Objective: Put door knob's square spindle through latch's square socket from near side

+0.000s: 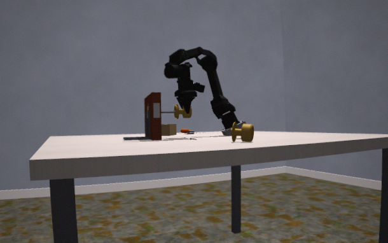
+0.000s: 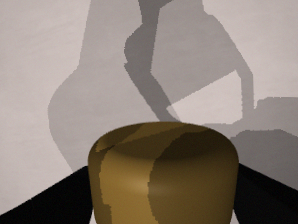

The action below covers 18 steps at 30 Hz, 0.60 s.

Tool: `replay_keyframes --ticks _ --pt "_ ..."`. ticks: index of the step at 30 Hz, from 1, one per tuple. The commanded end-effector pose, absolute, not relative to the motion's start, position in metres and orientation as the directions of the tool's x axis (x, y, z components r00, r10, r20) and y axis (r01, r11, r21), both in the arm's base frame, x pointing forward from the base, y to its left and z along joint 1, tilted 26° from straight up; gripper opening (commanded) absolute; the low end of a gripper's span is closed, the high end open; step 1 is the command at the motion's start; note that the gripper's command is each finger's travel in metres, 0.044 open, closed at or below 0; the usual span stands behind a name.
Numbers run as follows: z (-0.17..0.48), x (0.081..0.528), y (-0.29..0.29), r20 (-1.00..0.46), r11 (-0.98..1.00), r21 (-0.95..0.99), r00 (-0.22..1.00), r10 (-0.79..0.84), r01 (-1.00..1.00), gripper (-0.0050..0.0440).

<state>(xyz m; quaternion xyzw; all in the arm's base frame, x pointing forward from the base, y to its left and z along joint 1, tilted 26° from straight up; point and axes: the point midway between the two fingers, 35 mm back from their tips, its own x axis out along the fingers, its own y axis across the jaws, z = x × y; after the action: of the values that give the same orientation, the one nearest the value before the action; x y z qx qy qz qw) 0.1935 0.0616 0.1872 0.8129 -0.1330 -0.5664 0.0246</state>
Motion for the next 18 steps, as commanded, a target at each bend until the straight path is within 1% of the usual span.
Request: replay_keyframes --ticks 1,6,18 --pt "0.189 0.201 0.061 -0.913 -0.964 0.194 0.326 -0.245 -0.182 0.0000" --pt "0.196 0.214 0.060 -0.911 -0.965 0.190 0.336 -0.241 -0.179 0.0000" --pt "0.196 0.206 0.061 -0.909 -0.964 0.187 0.340 -0.242 -0.187 0.0000"
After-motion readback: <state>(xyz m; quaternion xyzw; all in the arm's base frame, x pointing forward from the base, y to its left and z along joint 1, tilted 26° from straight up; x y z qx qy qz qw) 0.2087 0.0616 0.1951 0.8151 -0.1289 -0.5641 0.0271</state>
